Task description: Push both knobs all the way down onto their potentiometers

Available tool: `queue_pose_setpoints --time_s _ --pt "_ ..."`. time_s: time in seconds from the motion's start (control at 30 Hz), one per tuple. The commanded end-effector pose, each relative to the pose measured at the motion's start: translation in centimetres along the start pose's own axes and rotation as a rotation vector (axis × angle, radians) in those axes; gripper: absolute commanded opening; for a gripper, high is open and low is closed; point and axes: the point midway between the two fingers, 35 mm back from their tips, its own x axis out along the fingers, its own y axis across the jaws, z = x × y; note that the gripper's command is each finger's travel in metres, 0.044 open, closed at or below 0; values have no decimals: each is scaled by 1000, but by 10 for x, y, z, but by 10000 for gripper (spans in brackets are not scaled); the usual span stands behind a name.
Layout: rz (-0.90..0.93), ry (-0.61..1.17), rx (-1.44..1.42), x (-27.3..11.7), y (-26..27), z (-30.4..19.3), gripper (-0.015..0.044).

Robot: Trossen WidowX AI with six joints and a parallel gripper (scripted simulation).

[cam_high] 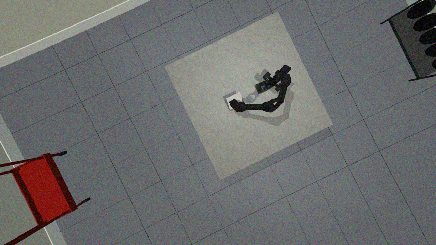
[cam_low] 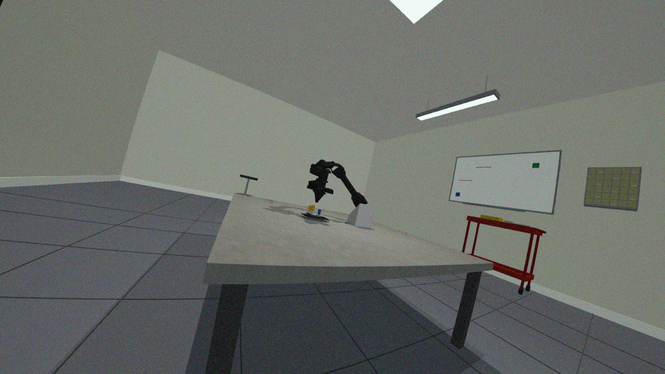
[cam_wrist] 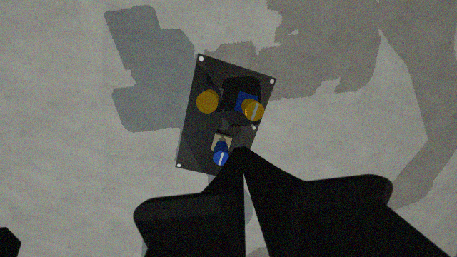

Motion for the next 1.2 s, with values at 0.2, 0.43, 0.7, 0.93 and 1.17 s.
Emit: queue_pose_setpoints --time_s 0.2,0.43,0.7,0.93,1.17 --pt "3 14 -342 -4 -5 9 0" --pt "7 20 -582 -8 -9 14 0" --pt "14 26 -857 -12 -13 20 0" --pt "21 30 -1097 -16 -16 24 0" --pt "27 32 -1251 -18 -19 27 0"
